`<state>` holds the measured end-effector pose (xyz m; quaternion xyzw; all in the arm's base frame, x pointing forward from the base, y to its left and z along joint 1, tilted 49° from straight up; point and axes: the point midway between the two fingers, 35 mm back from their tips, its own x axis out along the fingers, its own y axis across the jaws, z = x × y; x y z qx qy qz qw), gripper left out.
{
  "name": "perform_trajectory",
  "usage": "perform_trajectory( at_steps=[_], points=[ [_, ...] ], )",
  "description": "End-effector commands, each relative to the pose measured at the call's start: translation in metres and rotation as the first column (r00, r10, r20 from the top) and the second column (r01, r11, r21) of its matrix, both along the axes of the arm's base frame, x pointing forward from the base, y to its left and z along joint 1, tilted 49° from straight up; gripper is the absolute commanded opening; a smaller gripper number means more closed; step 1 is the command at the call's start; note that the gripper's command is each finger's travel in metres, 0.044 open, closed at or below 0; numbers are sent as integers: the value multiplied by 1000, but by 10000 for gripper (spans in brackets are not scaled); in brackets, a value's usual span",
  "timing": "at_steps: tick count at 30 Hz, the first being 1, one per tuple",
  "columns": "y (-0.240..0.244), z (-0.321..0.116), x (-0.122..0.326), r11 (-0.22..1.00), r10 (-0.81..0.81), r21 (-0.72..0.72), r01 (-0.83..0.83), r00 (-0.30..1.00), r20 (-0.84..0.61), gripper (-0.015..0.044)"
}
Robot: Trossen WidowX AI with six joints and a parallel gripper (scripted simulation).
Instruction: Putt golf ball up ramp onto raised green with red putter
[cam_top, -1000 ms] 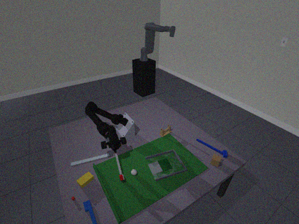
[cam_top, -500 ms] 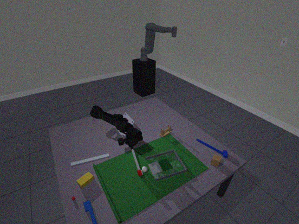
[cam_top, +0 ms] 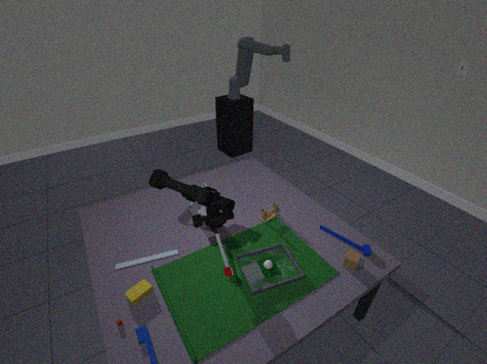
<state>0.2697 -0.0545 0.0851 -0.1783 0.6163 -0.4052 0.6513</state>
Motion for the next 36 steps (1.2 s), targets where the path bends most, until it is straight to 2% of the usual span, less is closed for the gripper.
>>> perform_trajectory(
  at_steps=[1, 36],
  points=[
    [7, 7, 2, 1000, -2, 0, 2, 1000, 12, 0],
    [2, 2, 0, 1000, 2, 0, -2, 1000, 1, 0]
  ],
)
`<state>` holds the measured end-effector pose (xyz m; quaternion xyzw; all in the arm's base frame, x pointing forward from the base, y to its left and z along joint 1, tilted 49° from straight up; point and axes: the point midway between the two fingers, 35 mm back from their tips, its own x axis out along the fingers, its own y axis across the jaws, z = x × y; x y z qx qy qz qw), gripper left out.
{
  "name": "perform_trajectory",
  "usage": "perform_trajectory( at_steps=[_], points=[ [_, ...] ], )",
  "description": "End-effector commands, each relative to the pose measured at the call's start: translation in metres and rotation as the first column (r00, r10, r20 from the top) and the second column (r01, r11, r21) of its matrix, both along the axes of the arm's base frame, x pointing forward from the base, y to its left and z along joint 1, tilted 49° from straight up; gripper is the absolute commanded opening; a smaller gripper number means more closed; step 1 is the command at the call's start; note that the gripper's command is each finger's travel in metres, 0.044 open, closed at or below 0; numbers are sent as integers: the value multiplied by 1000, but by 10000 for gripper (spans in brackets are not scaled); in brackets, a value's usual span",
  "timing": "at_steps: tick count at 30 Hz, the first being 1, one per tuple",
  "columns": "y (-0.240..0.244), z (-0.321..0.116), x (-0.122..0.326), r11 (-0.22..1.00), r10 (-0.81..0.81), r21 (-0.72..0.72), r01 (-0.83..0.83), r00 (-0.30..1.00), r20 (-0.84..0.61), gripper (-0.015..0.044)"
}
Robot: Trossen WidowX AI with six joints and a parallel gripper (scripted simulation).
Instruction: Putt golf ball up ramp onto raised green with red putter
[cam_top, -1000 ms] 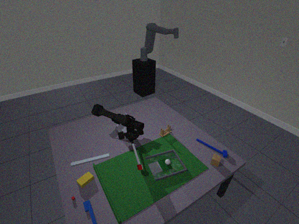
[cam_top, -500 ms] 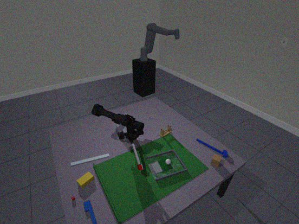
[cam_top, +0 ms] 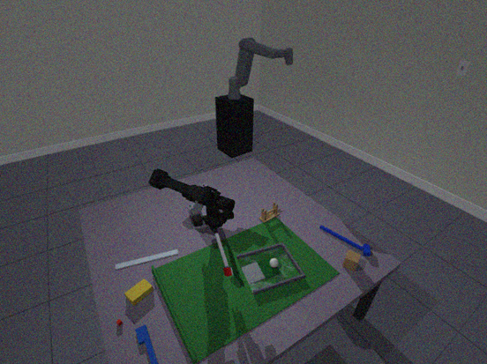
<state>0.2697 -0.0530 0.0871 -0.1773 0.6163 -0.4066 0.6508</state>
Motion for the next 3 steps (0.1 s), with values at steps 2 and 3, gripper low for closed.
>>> perform_trajectory(
  at_steps=[2, 3],
  points=[
    [1, 0, 0, 1000, 5, 0, -5, 1000, 1, 0],
    [1, 0, 0, 1000, 5, 0, -5, 1000, 1, 0]
  ],
)
